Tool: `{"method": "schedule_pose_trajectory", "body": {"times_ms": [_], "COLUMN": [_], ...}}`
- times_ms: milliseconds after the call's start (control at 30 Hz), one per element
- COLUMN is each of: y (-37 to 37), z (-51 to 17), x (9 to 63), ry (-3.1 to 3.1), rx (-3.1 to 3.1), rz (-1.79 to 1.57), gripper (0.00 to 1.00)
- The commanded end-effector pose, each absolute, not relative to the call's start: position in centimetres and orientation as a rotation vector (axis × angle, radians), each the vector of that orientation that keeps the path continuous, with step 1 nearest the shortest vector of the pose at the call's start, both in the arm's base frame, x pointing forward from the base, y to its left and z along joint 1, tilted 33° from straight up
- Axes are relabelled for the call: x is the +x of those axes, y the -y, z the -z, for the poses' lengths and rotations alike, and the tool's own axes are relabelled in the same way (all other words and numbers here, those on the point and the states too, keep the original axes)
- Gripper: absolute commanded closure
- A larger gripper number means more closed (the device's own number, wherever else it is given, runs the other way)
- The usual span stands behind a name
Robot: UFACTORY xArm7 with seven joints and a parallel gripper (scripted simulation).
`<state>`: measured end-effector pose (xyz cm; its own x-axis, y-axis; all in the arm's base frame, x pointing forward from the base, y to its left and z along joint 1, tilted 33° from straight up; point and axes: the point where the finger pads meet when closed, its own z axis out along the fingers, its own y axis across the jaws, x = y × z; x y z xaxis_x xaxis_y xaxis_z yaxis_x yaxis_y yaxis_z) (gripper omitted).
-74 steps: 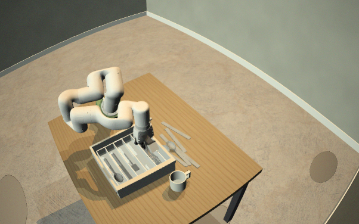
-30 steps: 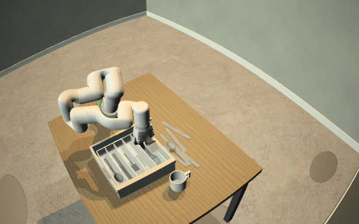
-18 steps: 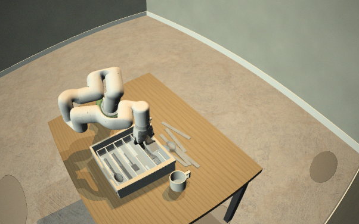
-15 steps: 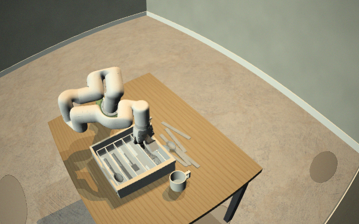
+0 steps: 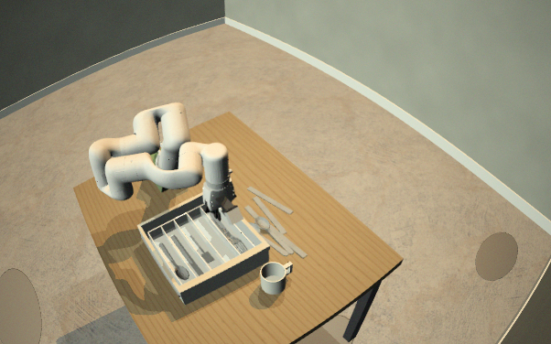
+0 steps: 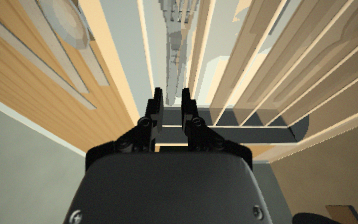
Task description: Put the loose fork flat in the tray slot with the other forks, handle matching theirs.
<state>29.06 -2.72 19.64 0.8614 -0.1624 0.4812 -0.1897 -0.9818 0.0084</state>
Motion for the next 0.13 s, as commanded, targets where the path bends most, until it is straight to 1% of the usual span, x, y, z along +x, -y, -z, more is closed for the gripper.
{"method": "schedule_pose_trajectory", "body": {"times_ms": [0, 100], "y": [2.52, 2.52], "z": [-21.85, -21.85], "x": [27.62, 27.62], "ry": [0.284, 0.284], "rx": [2.976, 2.976], "rz": [-0.76, -0.76], "gripper": [0.76, 0.76]}}
